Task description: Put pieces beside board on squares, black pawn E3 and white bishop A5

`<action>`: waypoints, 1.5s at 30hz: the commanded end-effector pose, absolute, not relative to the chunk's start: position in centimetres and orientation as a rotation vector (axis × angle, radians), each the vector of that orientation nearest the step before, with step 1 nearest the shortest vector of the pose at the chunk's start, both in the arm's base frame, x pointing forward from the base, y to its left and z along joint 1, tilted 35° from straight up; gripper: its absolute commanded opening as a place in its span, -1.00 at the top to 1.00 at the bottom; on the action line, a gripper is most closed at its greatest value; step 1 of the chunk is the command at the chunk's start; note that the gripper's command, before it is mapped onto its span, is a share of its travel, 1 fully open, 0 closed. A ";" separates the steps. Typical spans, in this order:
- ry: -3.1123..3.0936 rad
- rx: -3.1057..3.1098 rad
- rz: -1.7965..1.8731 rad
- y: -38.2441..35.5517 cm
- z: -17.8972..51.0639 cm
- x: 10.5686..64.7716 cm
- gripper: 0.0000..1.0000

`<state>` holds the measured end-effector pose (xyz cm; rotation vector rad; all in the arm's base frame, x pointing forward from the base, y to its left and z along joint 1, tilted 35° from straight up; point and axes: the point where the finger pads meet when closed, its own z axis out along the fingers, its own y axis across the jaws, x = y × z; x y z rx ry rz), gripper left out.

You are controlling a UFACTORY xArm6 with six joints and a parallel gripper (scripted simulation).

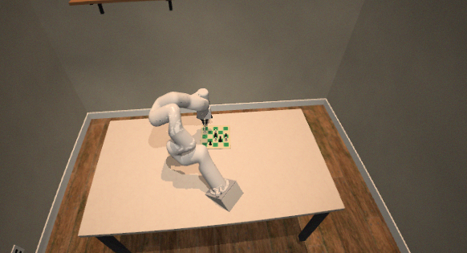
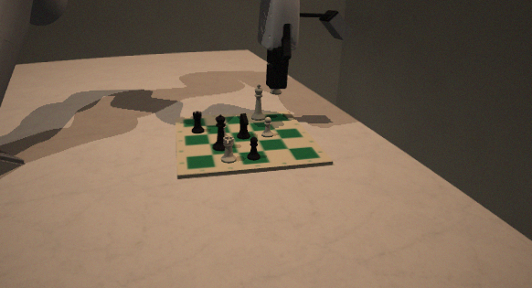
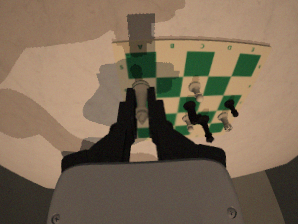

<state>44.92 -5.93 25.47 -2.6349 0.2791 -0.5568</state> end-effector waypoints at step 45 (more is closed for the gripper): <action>0.279 -2.634 -0.568 -4.5 22.2 47.2 1.00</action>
